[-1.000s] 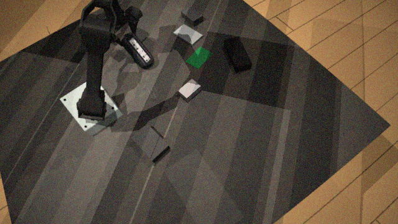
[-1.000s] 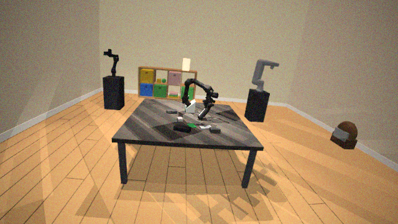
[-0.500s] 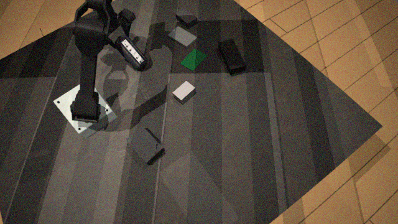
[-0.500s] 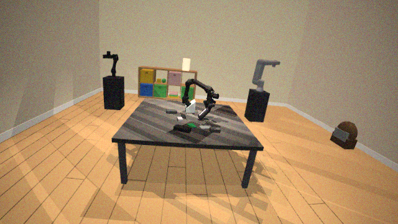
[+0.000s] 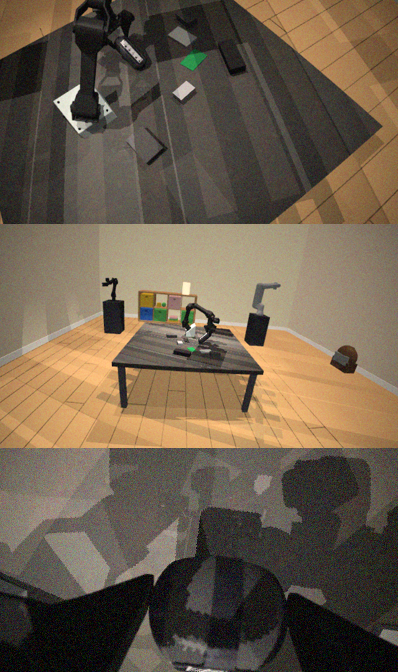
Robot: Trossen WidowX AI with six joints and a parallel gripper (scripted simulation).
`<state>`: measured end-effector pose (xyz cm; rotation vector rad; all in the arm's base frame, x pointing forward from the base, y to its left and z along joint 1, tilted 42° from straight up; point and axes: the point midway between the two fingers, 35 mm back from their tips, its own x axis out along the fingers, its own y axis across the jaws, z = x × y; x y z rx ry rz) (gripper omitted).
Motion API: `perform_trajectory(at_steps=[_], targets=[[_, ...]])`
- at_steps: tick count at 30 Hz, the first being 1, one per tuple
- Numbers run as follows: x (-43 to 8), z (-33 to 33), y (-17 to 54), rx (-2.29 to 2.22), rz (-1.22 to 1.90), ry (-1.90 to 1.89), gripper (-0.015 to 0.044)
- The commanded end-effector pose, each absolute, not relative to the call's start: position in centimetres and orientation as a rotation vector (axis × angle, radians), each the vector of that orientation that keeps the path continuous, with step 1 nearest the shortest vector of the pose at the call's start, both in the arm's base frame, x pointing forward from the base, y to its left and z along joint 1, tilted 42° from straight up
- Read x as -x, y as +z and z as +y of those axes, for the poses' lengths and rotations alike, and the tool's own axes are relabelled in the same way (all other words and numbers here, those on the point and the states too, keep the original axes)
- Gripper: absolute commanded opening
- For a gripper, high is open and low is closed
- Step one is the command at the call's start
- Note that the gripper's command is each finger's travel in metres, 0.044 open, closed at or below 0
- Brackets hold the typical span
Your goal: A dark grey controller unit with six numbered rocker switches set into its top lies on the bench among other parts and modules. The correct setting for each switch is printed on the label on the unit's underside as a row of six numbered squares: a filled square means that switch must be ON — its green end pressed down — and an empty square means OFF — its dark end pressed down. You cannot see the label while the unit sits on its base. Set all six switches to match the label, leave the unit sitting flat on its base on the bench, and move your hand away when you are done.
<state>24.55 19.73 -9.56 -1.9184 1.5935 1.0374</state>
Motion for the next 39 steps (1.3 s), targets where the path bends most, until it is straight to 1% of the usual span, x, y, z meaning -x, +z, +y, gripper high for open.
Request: perform_trajectory(at_steps=[1,39], targets=[[-24.6,19.2,-10.0,1.916,1.615,1.028,0.0338],[-24.2,18.9,-13.0,1.916,1.614,1.028,0.0338]])
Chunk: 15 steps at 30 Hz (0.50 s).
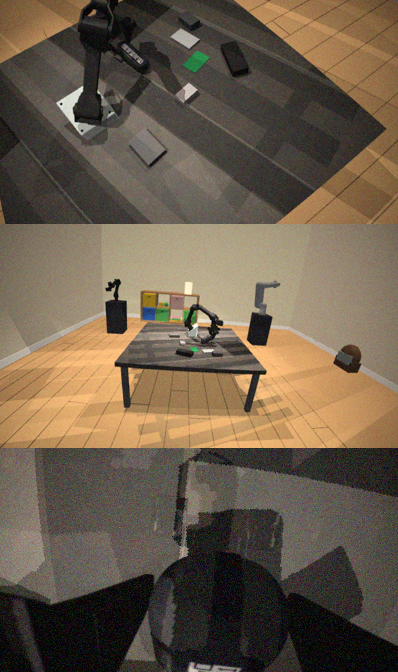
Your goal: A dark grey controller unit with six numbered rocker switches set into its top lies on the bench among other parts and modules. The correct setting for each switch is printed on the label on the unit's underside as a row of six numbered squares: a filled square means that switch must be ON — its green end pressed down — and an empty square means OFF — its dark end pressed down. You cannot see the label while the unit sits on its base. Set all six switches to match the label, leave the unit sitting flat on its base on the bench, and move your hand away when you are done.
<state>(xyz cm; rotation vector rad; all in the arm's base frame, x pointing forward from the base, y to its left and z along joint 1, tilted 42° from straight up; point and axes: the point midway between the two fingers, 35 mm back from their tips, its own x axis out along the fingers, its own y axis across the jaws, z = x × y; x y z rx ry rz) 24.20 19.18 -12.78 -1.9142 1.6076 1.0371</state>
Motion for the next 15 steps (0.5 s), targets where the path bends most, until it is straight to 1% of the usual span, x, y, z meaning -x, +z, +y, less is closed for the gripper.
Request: perform_trajectory(at_steps=[1,15], targets=[[-24.2,18.9,-13.0,1.916,1.614,1.028,0.0338],[-24.1,18.6,-14.1,1.916,1.614,1.028,0.0338]])
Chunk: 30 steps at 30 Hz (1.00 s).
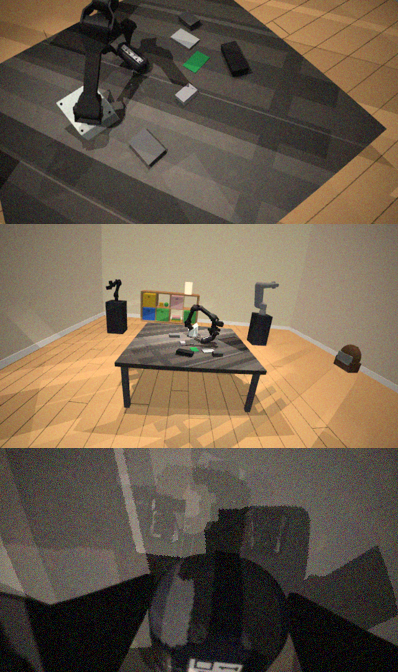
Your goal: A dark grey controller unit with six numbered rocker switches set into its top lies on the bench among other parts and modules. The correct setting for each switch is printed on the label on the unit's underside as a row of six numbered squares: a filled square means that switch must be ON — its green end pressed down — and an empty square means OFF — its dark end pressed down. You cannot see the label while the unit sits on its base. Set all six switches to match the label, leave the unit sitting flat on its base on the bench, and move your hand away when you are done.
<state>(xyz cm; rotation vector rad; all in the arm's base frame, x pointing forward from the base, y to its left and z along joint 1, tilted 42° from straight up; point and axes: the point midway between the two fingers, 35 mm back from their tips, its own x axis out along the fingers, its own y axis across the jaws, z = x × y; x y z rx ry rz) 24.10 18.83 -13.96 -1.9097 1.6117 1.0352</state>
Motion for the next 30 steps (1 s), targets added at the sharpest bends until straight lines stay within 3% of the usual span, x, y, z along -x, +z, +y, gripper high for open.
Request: perform_trajectory(at_steps=[1,30], targets=[[-24.1,18.6,-14.2,1.916,1.614,1.028,0.0338],[-24.1,17.7,-16.3,1.916,1.614,1.027,0.0338]])
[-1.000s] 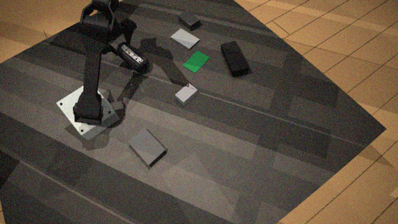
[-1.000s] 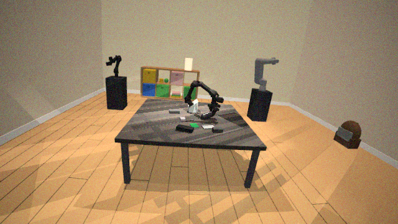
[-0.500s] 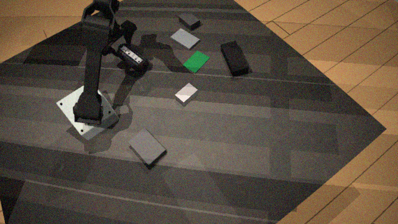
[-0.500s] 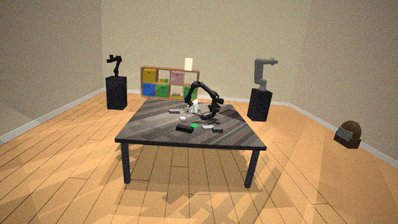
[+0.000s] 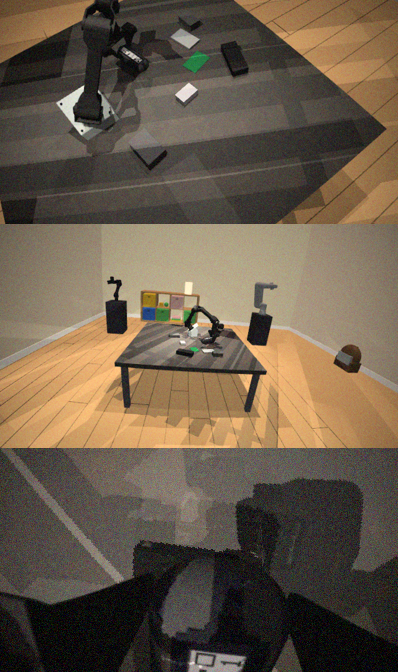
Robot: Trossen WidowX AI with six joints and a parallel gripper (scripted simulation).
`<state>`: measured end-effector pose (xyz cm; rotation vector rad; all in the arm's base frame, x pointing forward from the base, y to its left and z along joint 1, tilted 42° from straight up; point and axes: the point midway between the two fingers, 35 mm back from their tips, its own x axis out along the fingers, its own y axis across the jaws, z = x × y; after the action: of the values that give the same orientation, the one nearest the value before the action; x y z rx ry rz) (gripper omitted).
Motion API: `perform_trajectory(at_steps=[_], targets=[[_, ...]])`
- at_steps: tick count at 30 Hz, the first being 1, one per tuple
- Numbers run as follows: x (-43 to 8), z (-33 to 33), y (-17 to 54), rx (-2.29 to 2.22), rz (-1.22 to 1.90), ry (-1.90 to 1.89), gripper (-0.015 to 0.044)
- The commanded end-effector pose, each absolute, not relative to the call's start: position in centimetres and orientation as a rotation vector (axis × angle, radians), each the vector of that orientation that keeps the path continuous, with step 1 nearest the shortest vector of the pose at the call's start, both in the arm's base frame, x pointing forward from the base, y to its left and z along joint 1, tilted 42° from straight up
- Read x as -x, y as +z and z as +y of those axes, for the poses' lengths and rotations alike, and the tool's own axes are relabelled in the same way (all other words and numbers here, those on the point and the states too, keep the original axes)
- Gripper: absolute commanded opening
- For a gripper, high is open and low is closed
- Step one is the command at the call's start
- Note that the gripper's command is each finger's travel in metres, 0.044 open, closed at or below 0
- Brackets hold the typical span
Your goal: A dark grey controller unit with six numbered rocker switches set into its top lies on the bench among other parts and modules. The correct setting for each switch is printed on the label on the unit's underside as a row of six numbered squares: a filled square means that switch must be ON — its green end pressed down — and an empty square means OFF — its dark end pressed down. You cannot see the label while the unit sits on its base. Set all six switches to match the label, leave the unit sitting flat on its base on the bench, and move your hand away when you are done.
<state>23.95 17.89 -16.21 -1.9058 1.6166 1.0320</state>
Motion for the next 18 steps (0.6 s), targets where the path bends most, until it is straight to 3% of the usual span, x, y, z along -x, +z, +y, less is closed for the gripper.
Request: perform_trajectory(at_steps=[1,18], targets=[[-24.05,17.69,-16.38,1.916,1.614,1.027,0.0338],[-24.05,17.12,-17.31,1.915,1.614,1.027,0.0338]])
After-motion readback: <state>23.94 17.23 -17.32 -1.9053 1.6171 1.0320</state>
